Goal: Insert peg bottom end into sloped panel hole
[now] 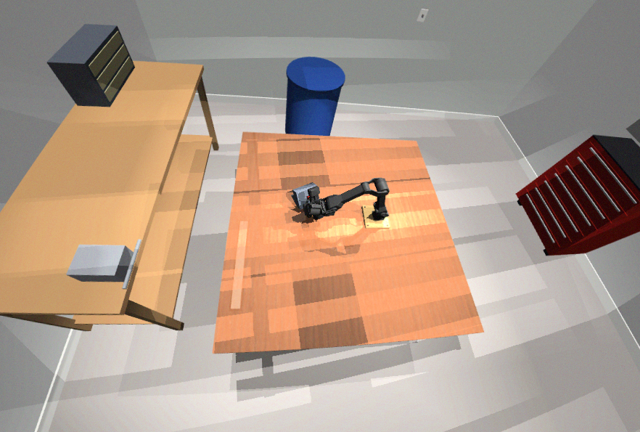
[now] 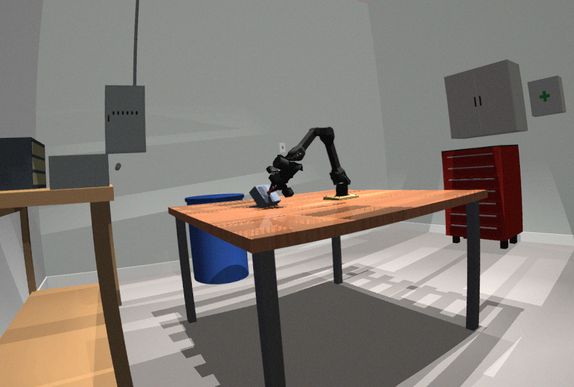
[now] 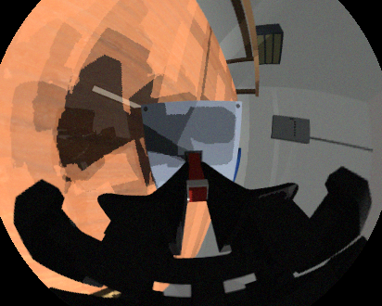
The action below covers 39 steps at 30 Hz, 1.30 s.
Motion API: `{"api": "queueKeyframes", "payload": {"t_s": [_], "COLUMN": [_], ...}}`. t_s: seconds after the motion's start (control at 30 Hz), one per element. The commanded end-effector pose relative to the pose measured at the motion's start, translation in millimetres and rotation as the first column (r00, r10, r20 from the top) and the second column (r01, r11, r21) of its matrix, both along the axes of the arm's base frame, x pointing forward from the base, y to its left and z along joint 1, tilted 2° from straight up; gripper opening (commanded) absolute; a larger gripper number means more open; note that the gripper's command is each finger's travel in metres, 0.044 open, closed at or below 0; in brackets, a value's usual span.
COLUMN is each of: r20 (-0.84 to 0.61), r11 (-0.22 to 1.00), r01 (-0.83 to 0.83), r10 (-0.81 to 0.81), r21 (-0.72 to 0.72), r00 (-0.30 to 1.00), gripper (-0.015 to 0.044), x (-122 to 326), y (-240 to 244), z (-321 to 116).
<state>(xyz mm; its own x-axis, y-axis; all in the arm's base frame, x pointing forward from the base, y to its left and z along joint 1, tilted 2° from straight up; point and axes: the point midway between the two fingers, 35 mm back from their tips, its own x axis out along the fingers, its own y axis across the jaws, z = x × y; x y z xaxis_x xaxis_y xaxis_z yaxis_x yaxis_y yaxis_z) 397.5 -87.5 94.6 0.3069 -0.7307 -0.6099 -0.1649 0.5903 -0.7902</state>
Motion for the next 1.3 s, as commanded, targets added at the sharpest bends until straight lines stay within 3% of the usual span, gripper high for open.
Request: {"api": "queueKeyframes", "payload": {"t_s": [0.0, 0.57, 1.27], "r20": [0.000, -0.001, -0.007], "r11": [1.000, 1.000, 1.000], "r01": [0.000, 0.000, -0.002], "r10": [0.000, 0.000, 0.002], "r21": [0.000, 0.002, 0.012], "r00": [1.000, 1.000, 1.000], "gripper": [0.0000, 0.0440, 0.0440], "x": [0.0, -0.9, -11.3], "y": [0.0, 3.8, 37.3], "z": [0.1, 2.6, 23.0]}}
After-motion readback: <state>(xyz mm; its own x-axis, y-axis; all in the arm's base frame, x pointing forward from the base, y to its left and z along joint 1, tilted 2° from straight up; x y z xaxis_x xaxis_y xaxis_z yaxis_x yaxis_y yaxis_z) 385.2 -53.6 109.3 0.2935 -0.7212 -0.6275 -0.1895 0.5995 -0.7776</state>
